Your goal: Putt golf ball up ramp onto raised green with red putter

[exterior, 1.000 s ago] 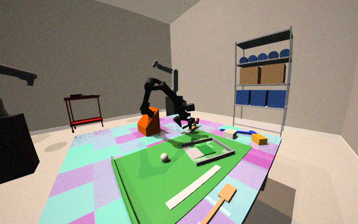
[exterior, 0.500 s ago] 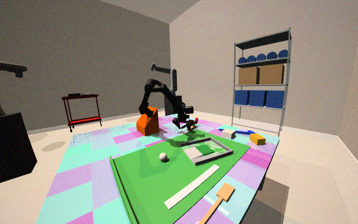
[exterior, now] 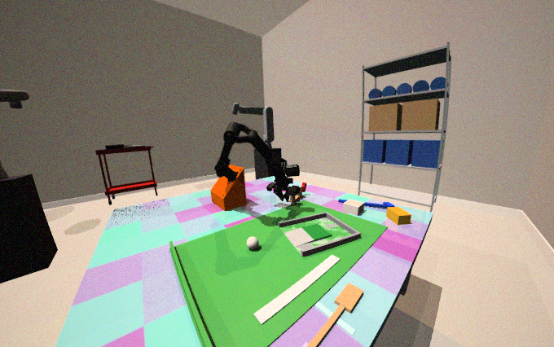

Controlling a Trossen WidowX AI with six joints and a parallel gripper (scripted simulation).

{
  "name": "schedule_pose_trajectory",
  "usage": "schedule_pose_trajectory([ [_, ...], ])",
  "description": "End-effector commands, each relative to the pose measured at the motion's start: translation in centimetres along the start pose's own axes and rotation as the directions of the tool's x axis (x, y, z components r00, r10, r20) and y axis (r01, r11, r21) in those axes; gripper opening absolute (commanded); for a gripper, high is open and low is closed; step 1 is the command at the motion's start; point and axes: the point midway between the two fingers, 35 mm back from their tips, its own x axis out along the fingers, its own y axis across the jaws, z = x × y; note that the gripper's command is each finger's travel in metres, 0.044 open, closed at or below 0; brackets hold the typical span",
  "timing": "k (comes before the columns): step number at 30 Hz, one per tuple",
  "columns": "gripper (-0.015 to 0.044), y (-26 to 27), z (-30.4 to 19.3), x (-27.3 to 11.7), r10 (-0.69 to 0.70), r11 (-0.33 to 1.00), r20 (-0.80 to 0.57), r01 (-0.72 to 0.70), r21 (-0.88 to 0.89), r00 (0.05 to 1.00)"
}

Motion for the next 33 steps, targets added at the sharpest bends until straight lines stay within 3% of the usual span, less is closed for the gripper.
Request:
schedule_pose_trajectory([
  [1, 0.0066, 0.0, 0.0, 0.0, -0.001, 1.000, 0.000, 0.001, 0.000, 1.000],
  [9, 0.0000, 0.0, 0.0, -0.2, -0.001, 1.000, 0.000, 0.001, 0.000, 1.000],
  [23, 0.0000, -0.1, 2.7, -9.2, 0.002, 1.000, 0.006, -0.002, -0.002, 1.000],
  [28, 0.0000, -0.1, 2.5, -9.1, -0.003, 1.000, -0.002, 0.003, -0.002, 1.000],
  [33, 0.0000, -0.9, 0.2, -10.9, 0.005, 0.983, -0.013, -0.003, 0.184, 1.000],
])
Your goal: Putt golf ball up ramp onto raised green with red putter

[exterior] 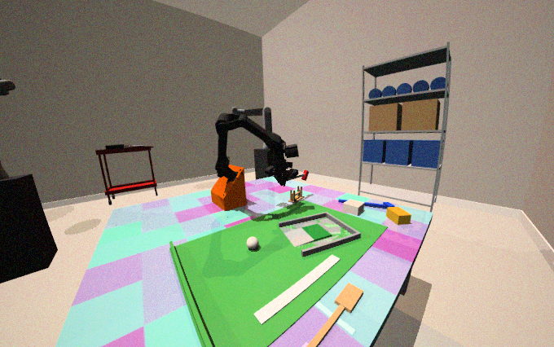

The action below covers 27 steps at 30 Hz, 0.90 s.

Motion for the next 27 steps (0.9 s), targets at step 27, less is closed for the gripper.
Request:
schedule_pose_trajectory([
  [27, 0.0000, -1.0, -18.3, -10.1, 0.085, 0.308, -0.091, 0.060, 0.949, 0.992],
])
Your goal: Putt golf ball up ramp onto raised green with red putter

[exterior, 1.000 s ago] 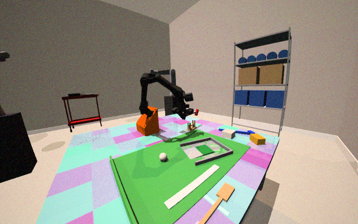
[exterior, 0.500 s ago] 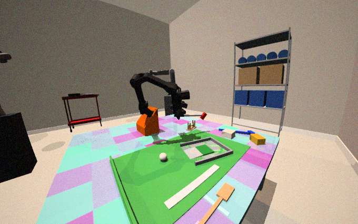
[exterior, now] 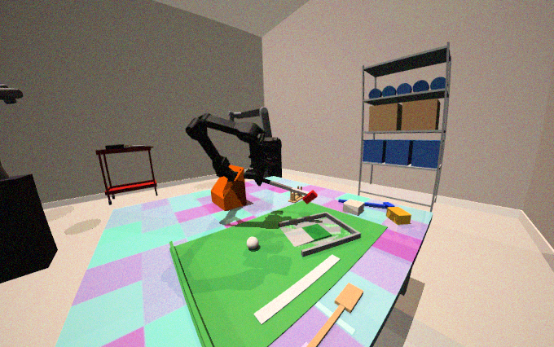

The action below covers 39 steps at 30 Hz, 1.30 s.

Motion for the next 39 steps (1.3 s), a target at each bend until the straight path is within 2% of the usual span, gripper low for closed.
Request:
schedule_pose_trajectory([
  [1, 0.0000, -2.2, -1.5, -1.1, -0.006, 0.987, -0.009, 0.007, 0.163, 1.000],
  [8, 0.0000, -5.8, -5.1, -2.5, -0.010, 0.895, -0.052, 0.032, 0.445, 0.999],
  [17, 0.0000, -9.5, -10.4, -4.1, -0.010, 0.670, -0.109, 0.087, 0.737, 0.994],
  [25, 0.0000, -9.8, -10.8, -4.0, -0.009, 0.644, -0.113, 0.092, 0.760, 0.994],
  [33, 0.0000, -10.5, -10.7, -0.7, 0.003, 0.567, -0.116, 0.094, 0.818, 0.993],
  [39, 0.0000, -10.7, -10.7, -0.2, 0.005, 0.559, -0.117, 0.094, 0.824, 0.993],
])
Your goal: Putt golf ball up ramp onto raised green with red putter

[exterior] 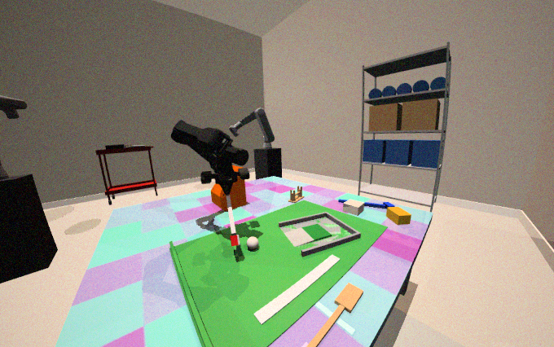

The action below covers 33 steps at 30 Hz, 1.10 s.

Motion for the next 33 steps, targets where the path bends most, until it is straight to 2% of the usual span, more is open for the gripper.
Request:
schedule_pose_trajectory([
  [1, 0.0000, 0.0, 0.1, 0.4, -0.004, 1.000, 0.005, 0.004, 0.003, 1.000],
  [19, 0.0000, -0.1, 0.8, 3.0, -0.005, 1.000, 0.005, 0.005, 0.003, 1.000],
  [33, 0.0000, -1.0, 0.8, 2.8, 0.000, 1.000, 0.005, 0.000, 0.006, 1.000],
])
